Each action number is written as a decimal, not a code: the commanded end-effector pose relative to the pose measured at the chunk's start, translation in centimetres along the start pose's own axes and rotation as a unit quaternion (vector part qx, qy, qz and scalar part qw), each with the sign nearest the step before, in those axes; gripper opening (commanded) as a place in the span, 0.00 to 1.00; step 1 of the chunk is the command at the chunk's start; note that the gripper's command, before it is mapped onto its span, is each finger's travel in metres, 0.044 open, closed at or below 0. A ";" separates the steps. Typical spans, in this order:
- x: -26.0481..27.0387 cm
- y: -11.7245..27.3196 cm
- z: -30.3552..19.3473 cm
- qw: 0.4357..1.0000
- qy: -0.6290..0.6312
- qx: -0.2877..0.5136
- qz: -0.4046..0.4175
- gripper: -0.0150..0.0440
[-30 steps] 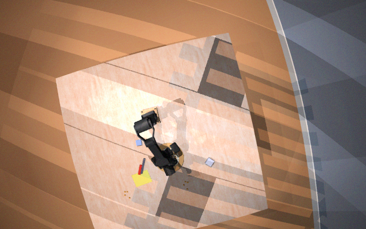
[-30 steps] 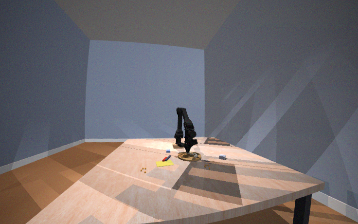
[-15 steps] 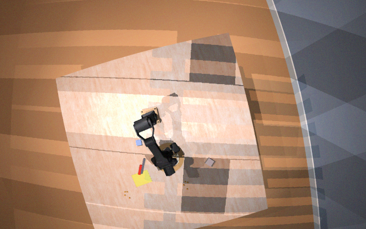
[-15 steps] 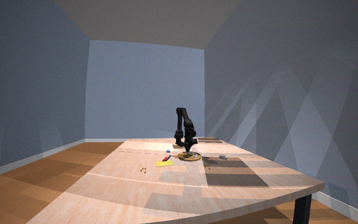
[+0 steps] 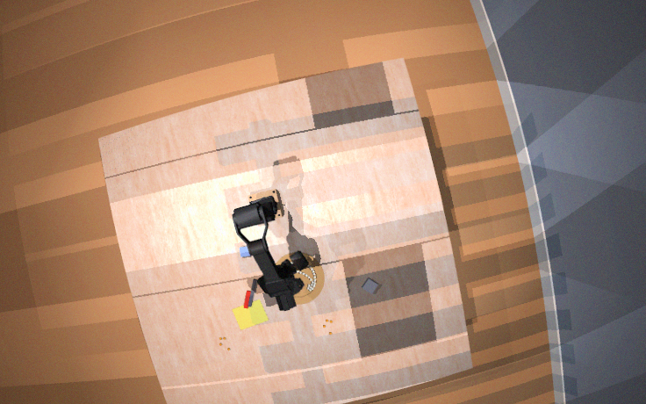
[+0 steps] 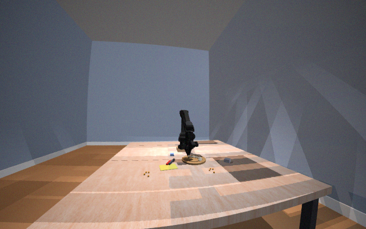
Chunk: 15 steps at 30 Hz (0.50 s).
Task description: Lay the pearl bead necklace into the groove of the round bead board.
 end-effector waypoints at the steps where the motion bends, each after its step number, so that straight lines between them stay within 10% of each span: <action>1: -0.1 0.0 -0.3 1.000 0.003 0.002 -0.001 0.25; 8: -0.1 -0.8 -0.3 1.000 0.003 0.002 -0.001 0.25; 15: -0.1 -0.4 -0.1 1.000 0.001 0.000 0.000 0.57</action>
Point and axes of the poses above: the point midway between the two fingers, 35 mm back from their tips, its own y axis back along the fingers, its own x axis across the jaws, z = x × y, the point moved 2 cm from there along y, back along the fingers, and after that the axes turned 6 degrees about -y, right-handed, at the moved point
